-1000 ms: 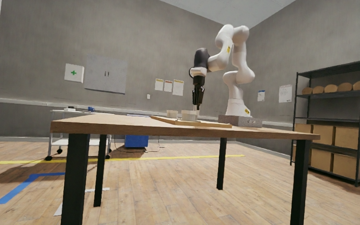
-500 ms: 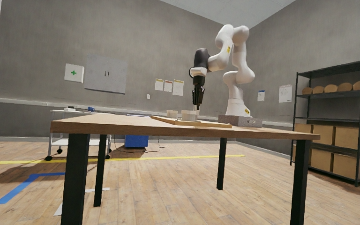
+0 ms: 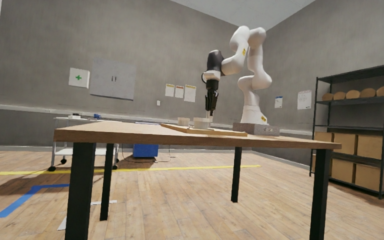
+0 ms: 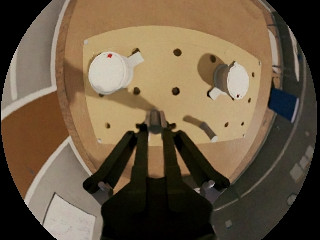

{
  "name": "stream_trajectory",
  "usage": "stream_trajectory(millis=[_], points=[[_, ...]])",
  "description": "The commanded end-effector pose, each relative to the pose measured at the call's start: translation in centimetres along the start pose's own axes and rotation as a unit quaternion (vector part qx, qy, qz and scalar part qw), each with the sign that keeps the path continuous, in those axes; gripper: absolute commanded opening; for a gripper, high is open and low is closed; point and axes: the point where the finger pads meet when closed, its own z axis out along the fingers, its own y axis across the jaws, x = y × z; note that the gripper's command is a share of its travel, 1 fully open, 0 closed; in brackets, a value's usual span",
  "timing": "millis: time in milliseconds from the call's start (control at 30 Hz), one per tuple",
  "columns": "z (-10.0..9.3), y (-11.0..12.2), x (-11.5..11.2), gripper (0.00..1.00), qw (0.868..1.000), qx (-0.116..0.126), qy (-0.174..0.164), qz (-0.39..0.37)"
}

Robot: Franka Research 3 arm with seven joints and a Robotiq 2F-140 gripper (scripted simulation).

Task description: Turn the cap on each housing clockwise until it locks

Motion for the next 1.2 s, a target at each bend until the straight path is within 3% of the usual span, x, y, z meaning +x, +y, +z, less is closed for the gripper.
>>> stream_trajectory(millis=[0,1167], points=[[-0.5,0.0,-0.1,0.10,1.000,-0.001,-0.001,0.001],[-6.6,0.0,-0.1,0.10,1.000,-0.001,-0.001,0.001]])
